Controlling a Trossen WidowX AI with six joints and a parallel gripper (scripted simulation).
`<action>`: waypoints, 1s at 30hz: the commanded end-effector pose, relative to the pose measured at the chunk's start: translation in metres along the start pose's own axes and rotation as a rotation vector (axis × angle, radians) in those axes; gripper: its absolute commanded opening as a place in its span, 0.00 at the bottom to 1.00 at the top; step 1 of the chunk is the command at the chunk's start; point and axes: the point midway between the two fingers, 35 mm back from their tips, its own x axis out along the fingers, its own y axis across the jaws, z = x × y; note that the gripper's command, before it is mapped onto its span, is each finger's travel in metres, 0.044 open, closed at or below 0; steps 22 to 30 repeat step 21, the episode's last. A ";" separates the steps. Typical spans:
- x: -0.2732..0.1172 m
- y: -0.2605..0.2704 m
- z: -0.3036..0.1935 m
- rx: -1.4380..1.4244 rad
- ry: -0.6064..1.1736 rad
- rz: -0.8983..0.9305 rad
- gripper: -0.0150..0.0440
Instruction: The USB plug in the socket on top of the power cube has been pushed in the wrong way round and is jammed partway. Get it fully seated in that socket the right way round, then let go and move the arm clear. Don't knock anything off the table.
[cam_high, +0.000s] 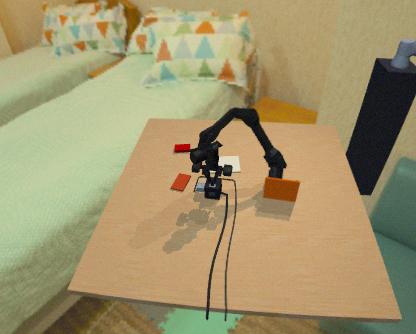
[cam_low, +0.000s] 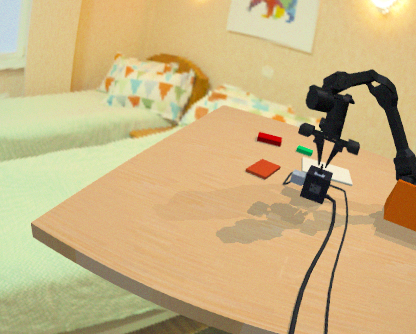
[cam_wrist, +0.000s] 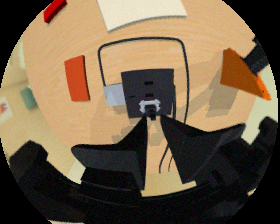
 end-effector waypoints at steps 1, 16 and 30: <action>0.000 0.000 0.000 0.000 0.001 0.000 0.42; -0.007 0.000 0.000 0.000 0.000 0.000 0.42; -0.012 0.000 -0.001 0.000 0.001 0.000 0.42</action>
